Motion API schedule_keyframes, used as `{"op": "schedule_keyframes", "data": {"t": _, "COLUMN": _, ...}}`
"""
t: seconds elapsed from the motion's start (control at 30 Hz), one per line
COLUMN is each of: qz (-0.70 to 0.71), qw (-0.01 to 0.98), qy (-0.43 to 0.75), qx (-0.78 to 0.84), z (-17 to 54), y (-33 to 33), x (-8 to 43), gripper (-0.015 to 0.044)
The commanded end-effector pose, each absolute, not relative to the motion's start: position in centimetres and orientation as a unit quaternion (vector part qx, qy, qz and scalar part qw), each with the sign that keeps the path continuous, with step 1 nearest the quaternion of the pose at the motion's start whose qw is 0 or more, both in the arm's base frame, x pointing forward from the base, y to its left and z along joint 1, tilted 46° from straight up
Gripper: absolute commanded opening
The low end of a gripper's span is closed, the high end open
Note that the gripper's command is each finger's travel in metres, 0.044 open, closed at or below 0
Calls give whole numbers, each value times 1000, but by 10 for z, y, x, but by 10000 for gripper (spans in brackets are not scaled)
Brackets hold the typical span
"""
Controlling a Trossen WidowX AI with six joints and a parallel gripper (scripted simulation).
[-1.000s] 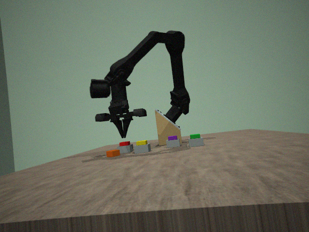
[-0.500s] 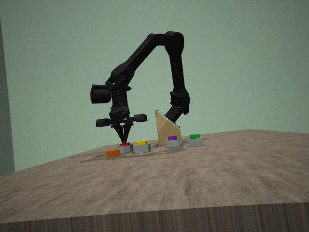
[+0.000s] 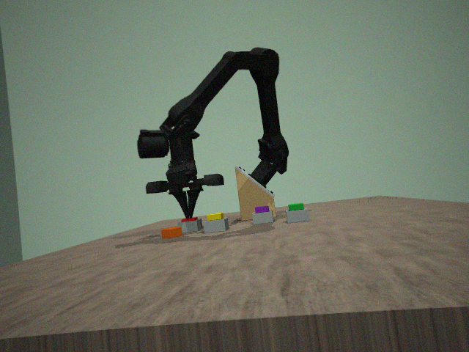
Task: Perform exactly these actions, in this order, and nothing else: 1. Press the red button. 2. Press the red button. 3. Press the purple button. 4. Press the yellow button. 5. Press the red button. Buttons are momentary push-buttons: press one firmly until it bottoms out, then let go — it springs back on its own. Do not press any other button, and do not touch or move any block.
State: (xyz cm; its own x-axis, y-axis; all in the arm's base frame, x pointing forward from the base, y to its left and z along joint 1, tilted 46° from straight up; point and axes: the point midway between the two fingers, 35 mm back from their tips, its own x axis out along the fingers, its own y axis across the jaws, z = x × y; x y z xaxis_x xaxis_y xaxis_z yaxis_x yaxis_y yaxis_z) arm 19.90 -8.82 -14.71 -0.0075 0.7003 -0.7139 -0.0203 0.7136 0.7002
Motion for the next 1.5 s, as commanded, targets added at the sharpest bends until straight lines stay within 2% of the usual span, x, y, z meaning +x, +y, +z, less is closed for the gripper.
{"op": "schedule_keyframes", "data": {"t": 0.0, "qz": 275, "qw": 654, "qy": 654, "qx": 263, "z": -148, "y": -87, "x": 199, "gripper": 20}}
{"op": "schedule_keyframes", "data": {"t": 0.33, "qz": 274, "qw": 654, "qy": 655, "qx": 262, "z": -123, "y": -112, "x": 199, "gripper": 20}}
{"op": "schedule_keyframes", "data": {"t": 0.5, "qz": 259, "qw": 654, "qy": 664, "qx": 254, "z": -97, "y": -105, "x": 222, "gripper": 151}}
{"op": "schedule_keyframes", "data": {"t": 0.8, "qz": 234, "qw": 664, "qy": 668, "qx": 242, "z": 11, "y": -40, "x": 281, "gripper": 388}}
{"op": "schedule_keyframes", "data": {"t": 0.83, "qz": 234, "qw": 665, "qy": 667, "qx": 242, "z": 23, "y": -31, "x": 284, "gripper": 400}}
{"op": "schedule_keyframes", "data": {"t": 1.07, "qz": 248, "qw": 665, "qy": 658, "qx": 251, "z": 101, "y": 36, "x": 283, "gripper": 400}}
{"op": "schedule_keyframes", "data": {"t": 1.27, "qz": 271, "qw": 656, "qy": 653, "qx": 264, "z": 164, "y": 91, "x": 254, "gripper": 400}}
{"op": "schedule_keyframes", "data": {"t": 1.47, "qz": 280, "qw": 651, "qy": 653, "qx": 268, "z": 181, "y": 106, "x": 241, "gripper": 400}}
